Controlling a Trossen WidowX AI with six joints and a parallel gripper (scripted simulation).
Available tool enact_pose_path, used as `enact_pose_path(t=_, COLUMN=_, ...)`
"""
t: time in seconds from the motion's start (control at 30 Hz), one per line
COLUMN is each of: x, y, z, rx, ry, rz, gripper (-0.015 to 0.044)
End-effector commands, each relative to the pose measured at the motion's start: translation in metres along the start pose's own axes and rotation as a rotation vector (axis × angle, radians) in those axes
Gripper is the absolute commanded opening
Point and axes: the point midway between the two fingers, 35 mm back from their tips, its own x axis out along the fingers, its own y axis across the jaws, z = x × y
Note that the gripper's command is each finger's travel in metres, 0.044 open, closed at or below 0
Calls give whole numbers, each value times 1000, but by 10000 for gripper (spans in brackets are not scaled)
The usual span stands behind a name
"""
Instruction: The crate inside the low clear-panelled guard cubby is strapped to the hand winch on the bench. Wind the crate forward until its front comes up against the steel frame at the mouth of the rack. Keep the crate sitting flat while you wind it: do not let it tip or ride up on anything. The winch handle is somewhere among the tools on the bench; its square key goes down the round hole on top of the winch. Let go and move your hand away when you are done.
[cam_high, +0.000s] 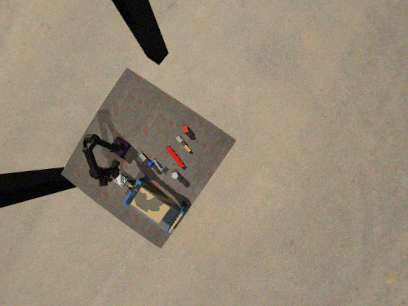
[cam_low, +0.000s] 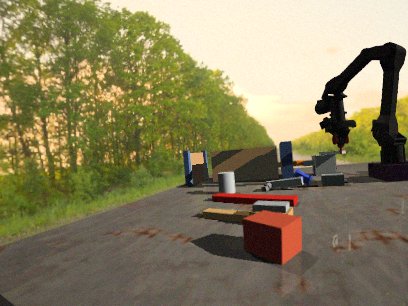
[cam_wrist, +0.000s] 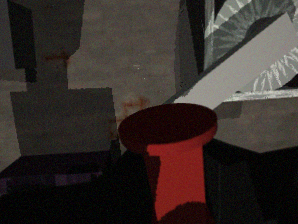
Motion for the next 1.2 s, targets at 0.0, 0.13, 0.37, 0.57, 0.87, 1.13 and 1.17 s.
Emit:
enact_pose_path(t=0.0, x=1, y=-8, z=-12, rx=14, ry=29, rz=-17, gripper=0)
enact_pose_path(t=0.13, x=0, y=-11, z=-16, rx=14, ry=30, rz=-17, gripper=0)
enact_pose_path(t=0.37, x=0, y=-18, z=-23, rx=14, ry=30, rz=-17, gripper=0)
enact_pose_path(t=0.57, x=0, y=-24, z=-28, rx=14, ry=31, rz=-18, gripper=0)
enact_pose_path(t=0.87, x=-1, y=-34, z=-35, rx=14, ry=31, rz=-19, gripper=0)
enact_pose_path(t=1.13, x=-1, y=-44, z=-40, rx=14, ry=32, rz=-20, gripper=0)
enact_pose_path(t=1.17, x=-1, y=-45, z=-40, rx=14, ry=32, rz=-20, gripper=0)
